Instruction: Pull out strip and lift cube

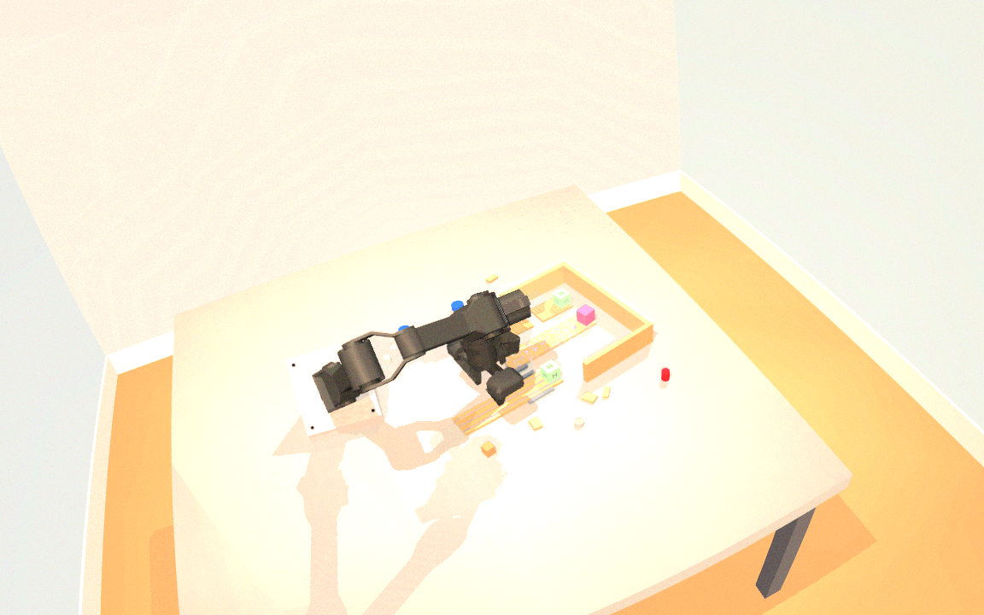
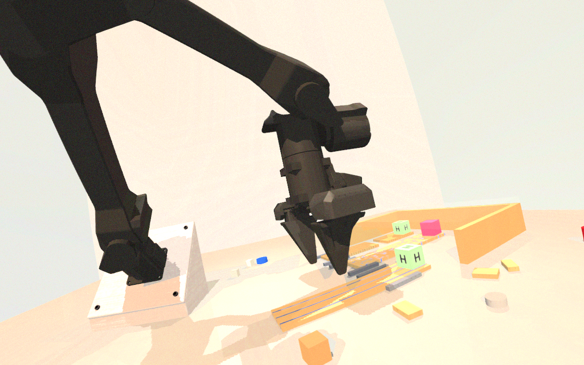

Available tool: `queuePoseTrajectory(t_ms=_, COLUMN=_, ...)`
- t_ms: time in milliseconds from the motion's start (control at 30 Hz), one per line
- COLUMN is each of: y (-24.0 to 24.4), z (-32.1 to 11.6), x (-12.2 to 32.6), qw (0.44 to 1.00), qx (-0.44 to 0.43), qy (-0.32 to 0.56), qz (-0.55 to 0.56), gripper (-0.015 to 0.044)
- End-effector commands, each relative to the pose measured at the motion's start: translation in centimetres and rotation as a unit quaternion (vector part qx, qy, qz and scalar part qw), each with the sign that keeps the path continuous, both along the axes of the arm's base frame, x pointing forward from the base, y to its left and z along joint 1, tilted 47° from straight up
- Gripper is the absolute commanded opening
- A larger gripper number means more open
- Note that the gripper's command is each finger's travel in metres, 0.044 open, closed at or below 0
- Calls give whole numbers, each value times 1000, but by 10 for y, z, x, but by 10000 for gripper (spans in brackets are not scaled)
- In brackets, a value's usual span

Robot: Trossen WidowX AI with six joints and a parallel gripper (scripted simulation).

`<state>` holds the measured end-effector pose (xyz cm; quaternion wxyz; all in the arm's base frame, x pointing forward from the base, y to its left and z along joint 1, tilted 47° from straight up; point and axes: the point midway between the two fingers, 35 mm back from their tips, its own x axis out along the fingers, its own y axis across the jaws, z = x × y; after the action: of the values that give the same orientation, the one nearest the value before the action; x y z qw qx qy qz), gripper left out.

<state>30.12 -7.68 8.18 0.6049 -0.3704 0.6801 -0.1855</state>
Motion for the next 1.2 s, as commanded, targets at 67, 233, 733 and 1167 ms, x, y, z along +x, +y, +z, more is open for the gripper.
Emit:
queuePoseTrajectory(t_ms=67, y=6, z=-1, x=21, qw=1000, qx=2, qy=-2, qz=-1, gripper=440)
queuePoseTrajectory(t_ms=233, y=10, z=-2, x=38, qw=1000, qx=2, qy=-3, qz=-1, gripper=440)
queuePoseTrajectory(t_ms=733, y=22, z=-5, x=87, qw=1000, qx=2, qy=-4, qz=-1, gripper=440)
queuePoseTrajectory(t_ms=1167, y=34, z=-8, x=129, qw=1000, qx=3, qy=-5, qz=-1, gripper=440)
